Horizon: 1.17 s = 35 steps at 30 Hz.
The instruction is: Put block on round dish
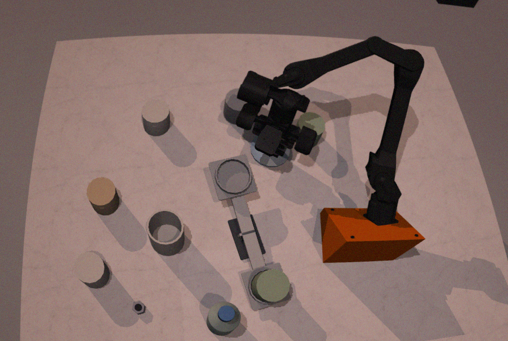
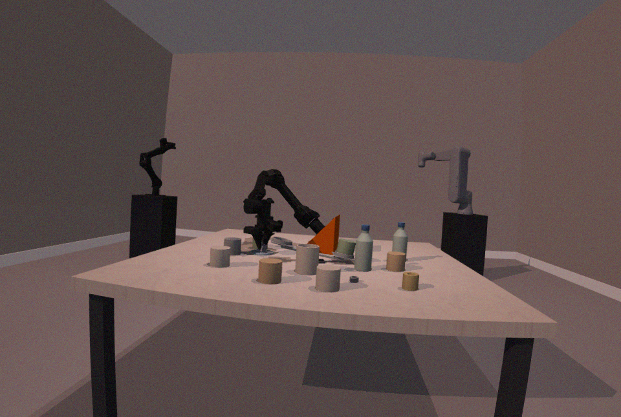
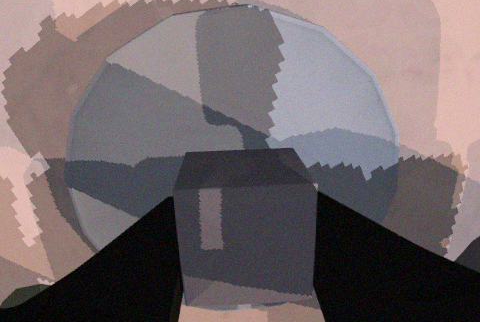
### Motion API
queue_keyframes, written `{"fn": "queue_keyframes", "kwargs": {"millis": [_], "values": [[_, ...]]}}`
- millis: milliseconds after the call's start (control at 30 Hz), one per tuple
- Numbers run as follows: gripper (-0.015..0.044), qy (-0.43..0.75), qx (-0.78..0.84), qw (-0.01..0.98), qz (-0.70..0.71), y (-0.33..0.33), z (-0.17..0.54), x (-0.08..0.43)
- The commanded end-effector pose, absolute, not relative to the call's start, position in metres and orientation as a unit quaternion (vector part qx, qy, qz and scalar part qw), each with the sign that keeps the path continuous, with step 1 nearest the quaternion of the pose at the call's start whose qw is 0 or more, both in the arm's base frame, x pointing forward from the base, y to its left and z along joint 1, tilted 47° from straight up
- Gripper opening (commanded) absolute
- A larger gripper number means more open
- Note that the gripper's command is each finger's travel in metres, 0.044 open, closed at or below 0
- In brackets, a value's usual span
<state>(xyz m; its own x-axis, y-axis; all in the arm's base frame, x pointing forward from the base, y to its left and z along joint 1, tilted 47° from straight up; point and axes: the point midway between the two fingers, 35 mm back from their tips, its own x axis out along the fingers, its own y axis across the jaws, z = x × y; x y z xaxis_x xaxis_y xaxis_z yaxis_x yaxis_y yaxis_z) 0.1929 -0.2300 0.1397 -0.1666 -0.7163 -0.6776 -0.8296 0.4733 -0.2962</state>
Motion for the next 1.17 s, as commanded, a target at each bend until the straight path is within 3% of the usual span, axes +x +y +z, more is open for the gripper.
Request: {"fn": "queue_keyframes", "kwargs": {"millis": [0,367,800,1133], "values": [[0.0157,0.761,-0.507,0.398,0.070,-0.230,0.140,0.193],[0.0440,0.761,-0.507,0.399,0.071,-0.225,0.144,0.195],[0.0440,0.757,-0.510,0.402,0.076,-0.157,0.206,0.212],[0.0440,0.757,-0.510,0.402,0.076,-0.155,0.208,0.212]]}}
